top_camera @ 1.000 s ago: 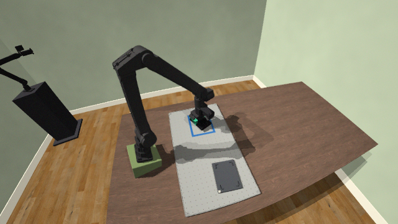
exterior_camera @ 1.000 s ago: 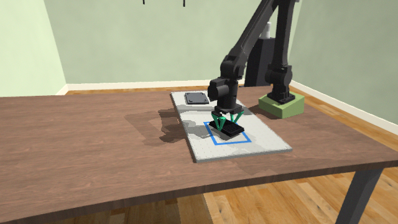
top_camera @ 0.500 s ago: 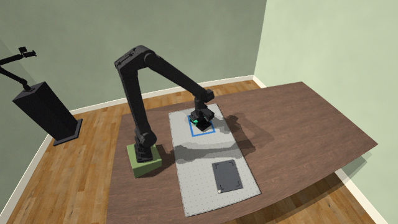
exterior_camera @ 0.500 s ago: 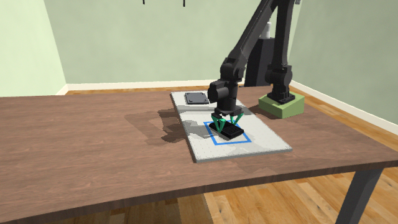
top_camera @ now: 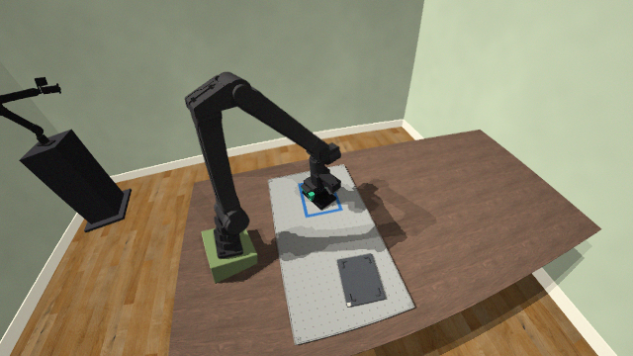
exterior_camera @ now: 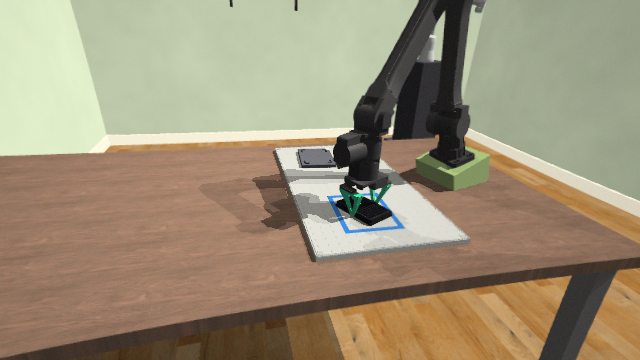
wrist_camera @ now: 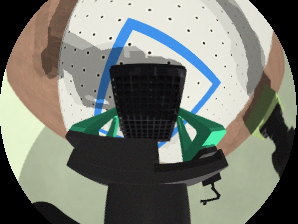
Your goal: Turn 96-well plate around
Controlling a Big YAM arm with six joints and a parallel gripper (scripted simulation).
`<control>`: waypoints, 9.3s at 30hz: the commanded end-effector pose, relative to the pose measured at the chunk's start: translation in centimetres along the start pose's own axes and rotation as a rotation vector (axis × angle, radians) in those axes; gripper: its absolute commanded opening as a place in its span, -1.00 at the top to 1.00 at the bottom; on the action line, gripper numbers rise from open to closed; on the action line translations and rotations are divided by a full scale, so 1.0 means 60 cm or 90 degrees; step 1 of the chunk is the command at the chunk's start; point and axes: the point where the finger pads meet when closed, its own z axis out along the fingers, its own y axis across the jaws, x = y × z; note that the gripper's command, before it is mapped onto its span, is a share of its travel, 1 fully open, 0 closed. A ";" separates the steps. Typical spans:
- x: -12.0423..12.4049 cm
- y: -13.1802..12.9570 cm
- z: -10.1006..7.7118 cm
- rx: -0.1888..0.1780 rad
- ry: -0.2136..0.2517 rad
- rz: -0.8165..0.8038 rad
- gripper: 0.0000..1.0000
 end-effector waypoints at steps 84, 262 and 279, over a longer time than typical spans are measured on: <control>0.002 0.016 -0.142 -0.009 -0.001 -0.138 -1.00; -0.006 0.014 -0.045 -0.002 -0.020 -2.002 -1.00; -0.006 0.009 -0.001 -0.002 -0.013 -2.002 -1.00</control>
